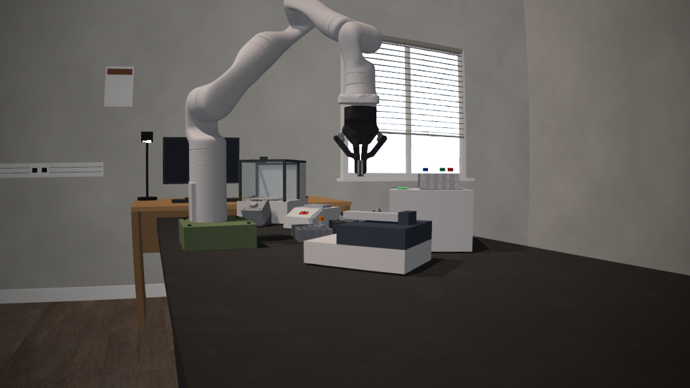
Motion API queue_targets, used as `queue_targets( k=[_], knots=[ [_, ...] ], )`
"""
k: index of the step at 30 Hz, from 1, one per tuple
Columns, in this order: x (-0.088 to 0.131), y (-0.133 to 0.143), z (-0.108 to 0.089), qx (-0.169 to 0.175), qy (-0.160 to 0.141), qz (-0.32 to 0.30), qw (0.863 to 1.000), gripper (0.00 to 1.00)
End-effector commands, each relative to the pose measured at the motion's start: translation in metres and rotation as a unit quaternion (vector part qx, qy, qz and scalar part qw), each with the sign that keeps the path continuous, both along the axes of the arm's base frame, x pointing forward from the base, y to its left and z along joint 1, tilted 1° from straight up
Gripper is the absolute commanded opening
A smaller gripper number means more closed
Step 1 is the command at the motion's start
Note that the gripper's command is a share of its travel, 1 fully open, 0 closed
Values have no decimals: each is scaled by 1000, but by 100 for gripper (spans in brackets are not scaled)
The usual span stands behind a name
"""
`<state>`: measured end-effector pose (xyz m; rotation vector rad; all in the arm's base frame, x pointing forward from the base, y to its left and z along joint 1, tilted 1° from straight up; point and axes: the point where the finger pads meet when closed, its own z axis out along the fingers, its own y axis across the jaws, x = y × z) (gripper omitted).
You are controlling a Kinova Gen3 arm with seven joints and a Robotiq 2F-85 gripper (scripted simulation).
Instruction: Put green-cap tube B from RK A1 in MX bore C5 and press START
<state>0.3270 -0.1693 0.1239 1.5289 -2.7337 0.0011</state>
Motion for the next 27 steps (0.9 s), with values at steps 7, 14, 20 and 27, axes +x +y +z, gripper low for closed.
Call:
queue_targets(
  k=[7,14,20,27],
  knots=[
    [0,2,3,0,-1,-10,1000,10],
    [-6,20,18,-1,-1,-80,997,10],
    [-8,30,26,-1,-1,-120,993,10],
    [-13,48,40,-1,-1,-189,982,10]
  ],
)
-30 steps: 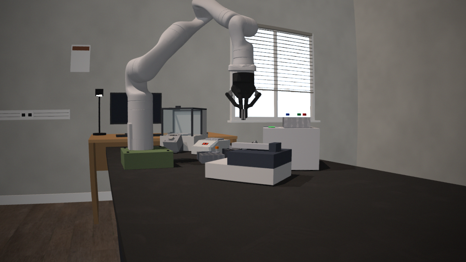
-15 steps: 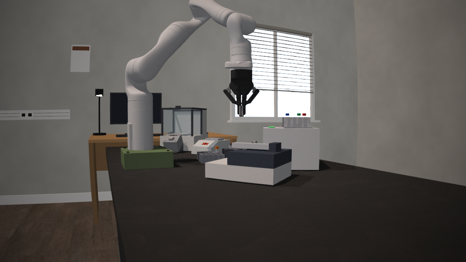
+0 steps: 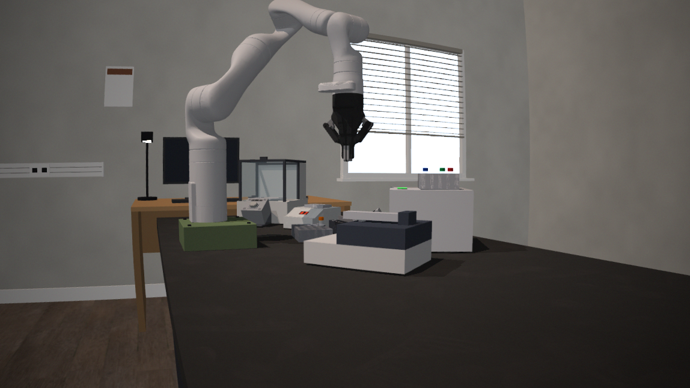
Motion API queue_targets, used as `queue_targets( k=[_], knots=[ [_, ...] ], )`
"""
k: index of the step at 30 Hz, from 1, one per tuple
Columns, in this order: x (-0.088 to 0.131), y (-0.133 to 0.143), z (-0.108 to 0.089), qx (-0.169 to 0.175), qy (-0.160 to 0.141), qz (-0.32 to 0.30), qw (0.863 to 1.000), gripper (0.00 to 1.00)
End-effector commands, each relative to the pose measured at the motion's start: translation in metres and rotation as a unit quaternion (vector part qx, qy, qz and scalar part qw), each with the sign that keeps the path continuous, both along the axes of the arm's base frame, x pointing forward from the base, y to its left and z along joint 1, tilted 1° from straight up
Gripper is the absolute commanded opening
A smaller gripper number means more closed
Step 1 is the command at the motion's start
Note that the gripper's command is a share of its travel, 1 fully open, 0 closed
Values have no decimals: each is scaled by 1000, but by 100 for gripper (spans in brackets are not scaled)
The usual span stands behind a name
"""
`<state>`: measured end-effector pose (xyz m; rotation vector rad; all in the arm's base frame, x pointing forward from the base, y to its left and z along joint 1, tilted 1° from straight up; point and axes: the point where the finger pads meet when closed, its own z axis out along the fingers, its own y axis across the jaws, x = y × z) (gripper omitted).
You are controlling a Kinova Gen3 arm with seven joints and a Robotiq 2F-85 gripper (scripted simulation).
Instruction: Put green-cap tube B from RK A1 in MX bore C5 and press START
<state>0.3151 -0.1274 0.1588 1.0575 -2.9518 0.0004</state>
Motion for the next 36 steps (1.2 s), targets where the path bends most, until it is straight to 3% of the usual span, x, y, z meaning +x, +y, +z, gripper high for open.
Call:
queue_targets(
  k=[1,10,24,36],
  knots=[
    [-2,8,8,-2,1,-34,999,10],
    [-7,26,22,-2,0,-104,995,10],
    [-16,56,47,-3,0,-222,975,10],
    [-25,86,72,-3,-1,-337,941,10]
  ],
)
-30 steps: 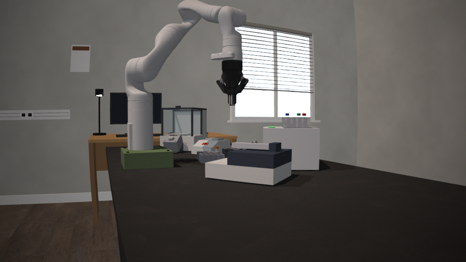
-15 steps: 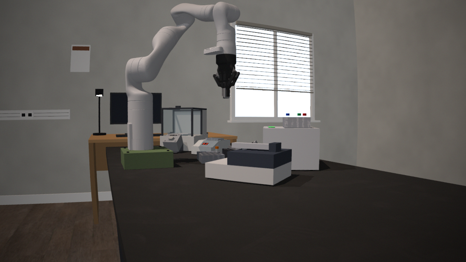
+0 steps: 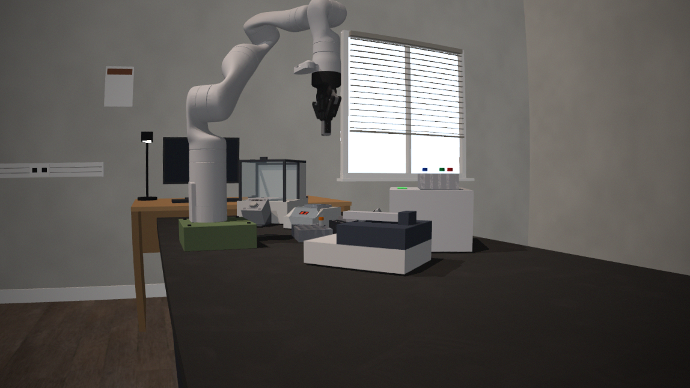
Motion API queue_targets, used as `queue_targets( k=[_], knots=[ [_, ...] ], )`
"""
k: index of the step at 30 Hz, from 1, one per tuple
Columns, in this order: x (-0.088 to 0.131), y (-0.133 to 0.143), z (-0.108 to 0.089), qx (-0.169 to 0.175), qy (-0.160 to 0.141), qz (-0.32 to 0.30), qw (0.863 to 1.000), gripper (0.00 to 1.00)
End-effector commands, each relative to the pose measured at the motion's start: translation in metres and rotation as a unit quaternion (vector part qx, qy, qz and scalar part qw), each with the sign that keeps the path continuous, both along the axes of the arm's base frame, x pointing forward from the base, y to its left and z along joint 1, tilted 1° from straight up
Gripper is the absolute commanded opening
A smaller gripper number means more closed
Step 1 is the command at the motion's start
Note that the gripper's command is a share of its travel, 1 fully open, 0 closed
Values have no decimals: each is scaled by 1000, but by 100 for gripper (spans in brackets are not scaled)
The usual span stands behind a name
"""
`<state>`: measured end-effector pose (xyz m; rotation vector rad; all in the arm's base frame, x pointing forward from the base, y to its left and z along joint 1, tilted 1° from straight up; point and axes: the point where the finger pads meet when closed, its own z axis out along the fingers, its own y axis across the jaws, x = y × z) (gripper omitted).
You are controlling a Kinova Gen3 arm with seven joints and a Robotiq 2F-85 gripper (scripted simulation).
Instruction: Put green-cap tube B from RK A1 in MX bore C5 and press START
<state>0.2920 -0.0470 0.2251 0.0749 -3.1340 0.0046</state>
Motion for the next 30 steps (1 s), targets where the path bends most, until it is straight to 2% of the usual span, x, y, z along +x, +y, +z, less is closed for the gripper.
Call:
queue_targets(
  k=[1,18,30],
  knots=[
    [-2,8,8,-1,0,-30,1000,10],
    [-13,45,38,-1,0,-30,1000,10],
    [-13,45,38,-1,0,-30,1000,10]
  ],
)
